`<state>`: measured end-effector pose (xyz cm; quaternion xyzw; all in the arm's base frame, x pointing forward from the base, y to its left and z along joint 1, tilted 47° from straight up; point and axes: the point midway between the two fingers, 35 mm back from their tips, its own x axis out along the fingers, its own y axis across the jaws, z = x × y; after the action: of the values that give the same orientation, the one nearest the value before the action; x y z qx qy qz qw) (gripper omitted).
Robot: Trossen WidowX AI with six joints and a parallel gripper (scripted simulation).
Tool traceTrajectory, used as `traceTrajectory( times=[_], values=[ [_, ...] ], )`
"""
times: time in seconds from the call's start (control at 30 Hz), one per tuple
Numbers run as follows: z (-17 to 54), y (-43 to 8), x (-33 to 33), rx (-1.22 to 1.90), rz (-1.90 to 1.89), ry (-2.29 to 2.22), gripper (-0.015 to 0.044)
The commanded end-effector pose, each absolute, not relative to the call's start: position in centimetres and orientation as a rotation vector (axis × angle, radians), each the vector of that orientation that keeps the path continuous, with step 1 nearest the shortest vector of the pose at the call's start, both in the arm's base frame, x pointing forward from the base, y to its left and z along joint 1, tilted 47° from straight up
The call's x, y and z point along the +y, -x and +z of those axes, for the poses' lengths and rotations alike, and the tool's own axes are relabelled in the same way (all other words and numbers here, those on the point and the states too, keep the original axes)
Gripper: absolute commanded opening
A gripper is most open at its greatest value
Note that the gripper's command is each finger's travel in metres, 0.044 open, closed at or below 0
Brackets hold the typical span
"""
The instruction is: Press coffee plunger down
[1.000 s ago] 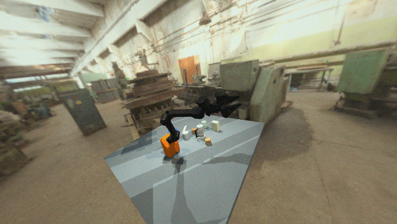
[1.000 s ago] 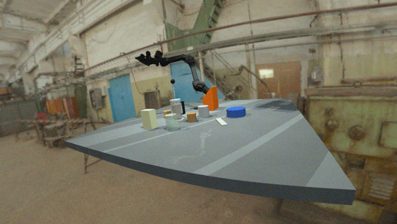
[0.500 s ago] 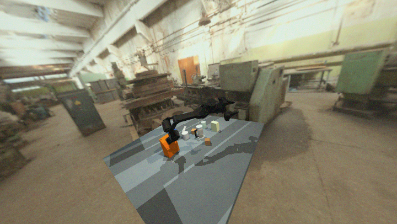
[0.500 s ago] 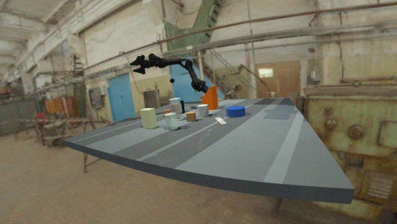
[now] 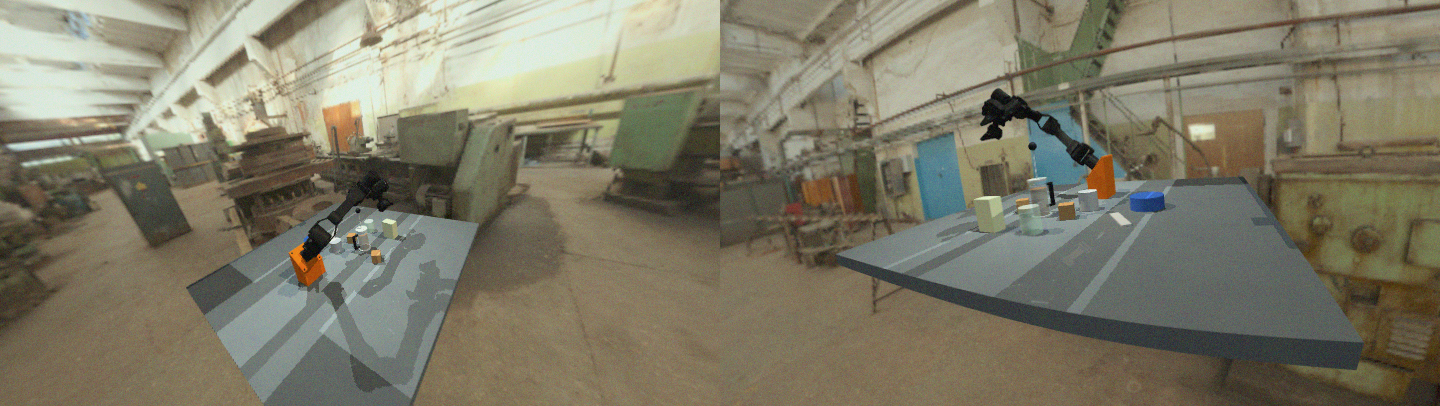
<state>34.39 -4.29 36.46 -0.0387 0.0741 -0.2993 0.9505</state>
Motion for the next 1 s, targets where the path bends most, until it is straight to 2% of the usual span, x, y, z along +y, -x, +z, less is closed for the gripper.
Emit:
traceTrajectory(
  times=[0.0, 0.2, 0.4, 0.97],
  values=[
    [31.0, -34.0, -0.2, 0.294, -0.592, 0.166, 0.044],
    [24.9, -30.8, 5.4, 0.403, -0.577, 0.414, 0.044],
    [22.1, -26.8, 9.3, 0.348, -0.543, 0.69, 0.044],
    [17.9, -26.6, 5.0, 0.345, -0.535, 0.701, 0.044]
  ],
)
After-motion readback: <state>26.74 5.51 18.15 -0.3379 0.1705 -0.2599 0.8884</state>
